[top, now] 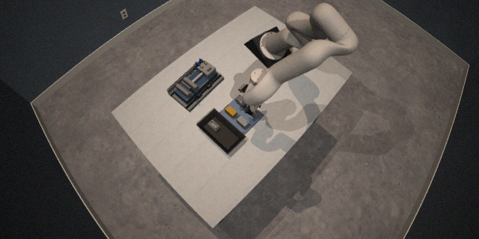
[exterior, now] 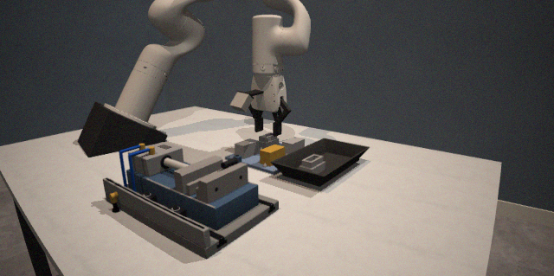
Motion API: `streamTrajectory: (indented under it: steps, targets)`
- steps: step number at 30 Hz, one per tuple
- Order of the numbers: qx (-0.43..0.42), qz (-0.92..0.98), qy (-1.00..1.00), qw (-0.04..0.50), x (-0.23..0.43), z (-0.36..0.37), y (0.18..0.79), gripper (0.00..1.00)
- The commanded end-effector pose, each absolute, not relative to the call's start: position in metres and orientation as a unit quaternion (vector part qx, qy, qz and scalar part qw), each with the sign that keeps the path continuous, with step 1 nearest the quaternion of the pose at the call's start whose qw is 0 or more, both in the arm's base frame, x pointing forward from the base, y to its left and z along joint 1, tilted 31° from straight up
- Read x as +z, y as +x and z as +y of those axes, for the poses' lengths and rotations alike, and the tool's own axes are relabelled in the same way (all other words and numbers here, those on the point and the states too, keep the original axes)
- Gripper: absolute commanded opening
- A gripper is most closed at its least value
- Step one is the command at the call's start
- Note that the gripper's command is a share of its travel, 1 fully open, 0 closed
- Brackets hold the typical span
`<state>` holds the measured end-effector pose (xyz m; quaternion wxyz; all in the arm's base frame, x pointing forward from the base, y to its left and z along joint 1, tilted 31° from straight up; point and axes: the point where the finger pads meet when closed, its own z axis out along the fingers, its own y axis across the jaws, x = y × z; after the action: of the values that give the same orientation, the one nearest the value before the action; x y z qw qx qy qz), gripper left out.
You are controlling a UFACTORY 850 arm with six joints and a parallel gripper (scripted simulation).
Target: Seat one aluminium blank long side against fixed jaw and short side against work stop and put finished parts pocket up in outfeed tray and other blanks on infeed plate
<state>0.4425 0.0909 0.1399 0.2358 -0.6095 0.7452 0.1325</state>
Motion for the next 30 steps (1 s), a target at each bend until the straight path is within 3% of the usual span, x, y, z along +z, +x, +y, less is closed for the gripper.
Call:
streamTrajectory:
  steps: [1,30]
  targets:
    - [0.132,0.745,-0.609,0.236,0.14,0.0908,0.4432,0.69]
    - [0.132,0.745,-0.609,0.236,0.1316,0.0956,0.445,0.69]
